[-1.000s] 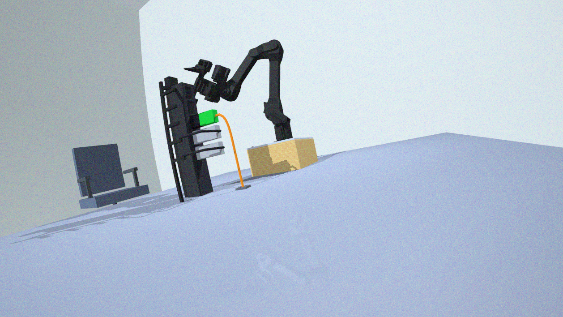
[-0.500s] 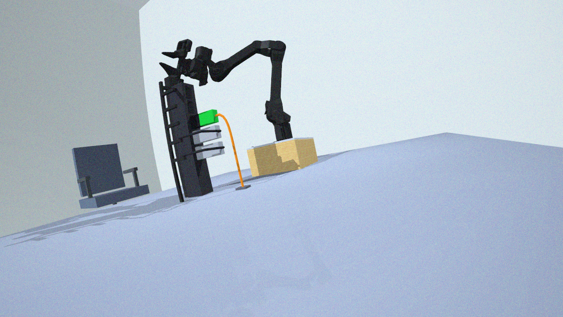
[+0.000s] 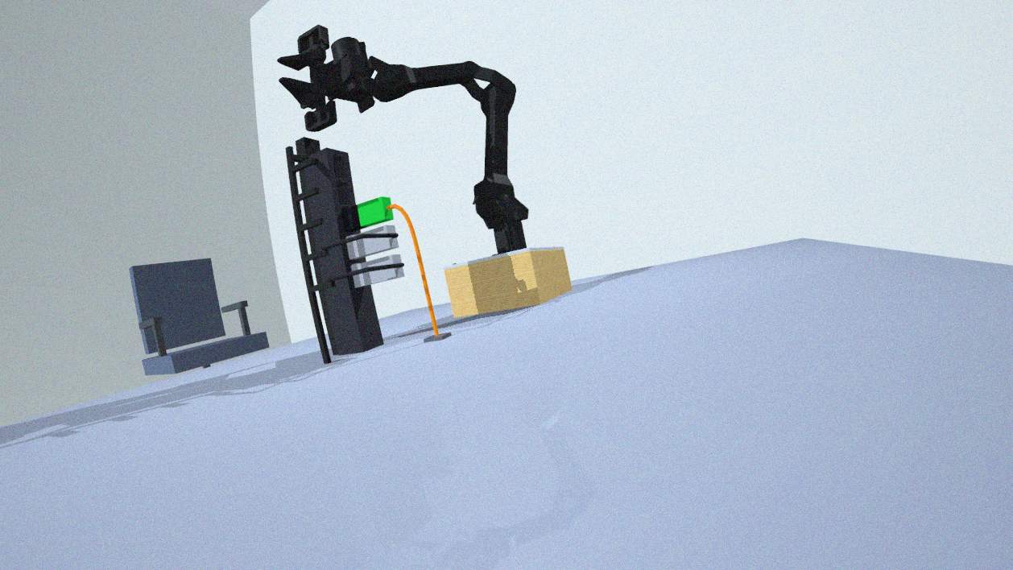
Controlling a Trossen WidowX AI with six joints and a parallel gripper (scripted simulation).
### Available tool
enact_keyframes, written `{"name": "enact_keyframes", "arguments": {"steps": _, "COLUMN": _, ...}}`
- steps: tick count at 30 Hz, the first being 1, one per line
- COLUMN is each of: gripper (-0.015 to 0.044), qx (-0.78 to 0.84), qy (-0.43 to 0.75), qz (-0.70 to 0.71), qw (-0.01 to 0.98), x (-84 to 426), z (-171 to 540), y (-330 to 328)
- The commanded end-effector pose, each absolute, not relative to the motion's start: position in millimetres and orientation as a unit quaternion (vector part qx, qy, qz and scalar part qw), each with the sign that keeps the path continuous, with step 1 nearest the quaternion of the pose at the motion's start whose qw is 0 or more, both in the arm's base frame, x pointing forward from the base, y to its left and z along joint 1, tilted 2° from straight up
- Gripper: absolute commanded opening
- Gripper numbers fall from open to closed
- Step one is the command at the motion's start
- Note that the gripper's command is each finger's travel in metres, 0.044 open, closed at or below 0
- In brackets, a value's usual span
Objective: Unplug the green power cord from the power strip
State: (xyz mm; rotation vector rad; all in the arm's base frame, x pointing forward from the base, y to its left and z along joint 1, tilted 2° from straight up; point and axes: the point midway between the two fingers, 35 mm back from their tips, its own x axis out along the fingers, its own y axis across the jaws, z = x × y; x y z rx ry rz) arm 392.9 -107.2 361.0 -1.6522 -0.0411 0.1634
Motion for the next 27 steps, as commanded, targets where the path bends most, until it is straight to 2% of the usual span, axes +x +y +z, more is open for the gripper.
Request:
{"name": "enact_keyframes", "arguments": {"steps": 1, "gripper": 0.0160, "qx": -0.713, "qy": 0.027, "qz": 0.143, "qw": 0.685, "x": 408, "z": 344, "y": -65}}
{"name": "enact_keyframes", "arguments": {"steps": 7, "gripper": 0.0160, "qx": -0.686, "qy": 0.042, "qz": 0.229, "qw": 0.689, "x": 422, "z": 310, "y": -12}}
{"name": "enact_keyframes", "arguments": {"steps": 15, "gripper": 0.0160, "qx": -0.650, "qy": 0.162, "qz": 0.327, "qw": 0.666, "x": 414, "z": 246, "y": 1}}
{"name": "enact_keyframes", "arguments": {"steps": 22, "gripper": 0.0160, "qx": -0.586, "qy": 0.360, "qz": 0.490, "qw": 0.536, "x": 357, "z": 163, "y": 19}}
{"name": "enact_keyframes", "arguments": {"steps": 25, "gripper": 0.0160, "qx": -0.559, "qy": 0.427, "qz": 0.547, "qw": 0.454, "x": 325, "z": 147, "y": 21}}
{"name": "enact_keyframes", "arguments": {"steps": 27, "gripper": 0.0160, "qx": -0.552, "qy": 0.441, "qz": 0.559, "qw": 0.434, "x": 317, "z": 144, "y": 22}}
